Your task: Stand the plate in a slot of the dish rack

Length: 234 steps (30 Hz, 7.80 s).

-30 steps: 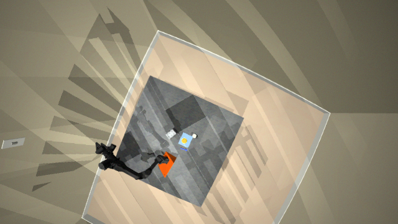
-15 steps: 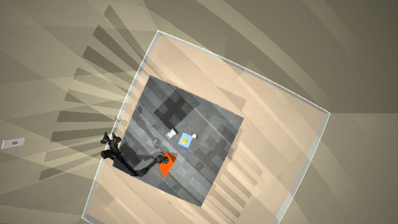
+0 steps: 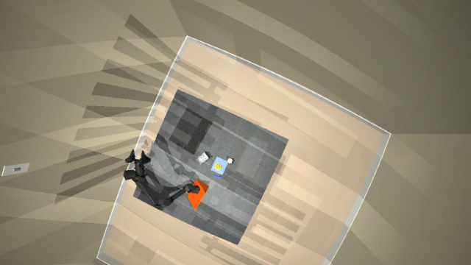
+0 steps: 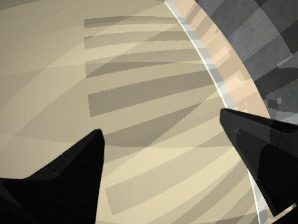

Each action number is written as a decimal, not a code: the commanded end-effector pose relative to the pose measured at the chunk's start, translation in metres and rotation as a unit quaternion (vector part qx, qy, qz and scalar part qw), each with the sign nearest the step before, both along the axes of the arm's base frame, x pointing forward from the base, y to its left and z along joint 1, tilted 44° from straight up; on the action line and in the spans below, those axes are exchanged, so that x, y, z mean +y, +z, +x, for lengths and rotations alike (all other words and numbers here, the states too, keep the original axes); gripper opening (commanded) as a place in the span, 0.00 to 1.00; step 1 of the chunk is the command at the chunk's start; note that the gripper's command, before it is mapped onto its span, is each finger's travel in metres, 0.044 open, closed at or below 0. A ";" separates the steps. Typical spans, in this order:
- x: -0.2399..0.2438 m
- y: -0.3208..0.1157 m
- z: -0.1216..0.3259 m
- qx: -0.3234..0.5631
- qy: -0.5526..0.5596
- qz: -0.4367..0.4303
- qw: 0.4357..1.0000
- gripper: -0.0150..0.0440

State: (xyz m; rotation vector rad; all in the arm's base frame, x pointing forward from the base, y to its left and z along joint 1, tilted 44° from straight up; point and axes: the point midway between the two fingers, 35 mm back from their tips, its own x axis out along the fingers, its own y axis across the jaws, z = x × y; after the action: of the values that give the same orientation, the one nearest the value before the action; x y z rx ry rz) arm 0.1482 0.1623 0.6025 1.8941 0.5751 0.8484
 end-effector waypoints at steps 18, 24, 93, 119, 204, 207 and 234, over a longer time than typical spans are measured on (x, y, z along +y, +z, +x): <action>0.008 -0.087 0.109 0.005 -0.137 -0.251 0.958 0.93; 0.001 -0.099 0.126 0.011 -0.154 -0.282 0.947 0.93; -0.310 -0.534 0.158 0.030 0.324 -0.577 0.749 0.93; -0.231 -0.619 0.152 0.012 0.325 -0.562 0.760 0.93; -0.287 -0.574 0.155 0.014 0.325 -0.564 0.759 0.25; -0.294 -0.566 0.154 0.013 0.325 -0.563 0.759 0.25; -0.231 -0.489 0.136 0.355 0.239 -0.441 0.789 0.25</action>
State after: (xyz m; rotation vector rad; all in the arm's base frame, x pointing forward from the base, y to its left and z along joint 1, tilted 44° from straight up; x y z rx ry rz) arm 0.2894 -0.0779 0.1048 1.0400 1.6194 0.0978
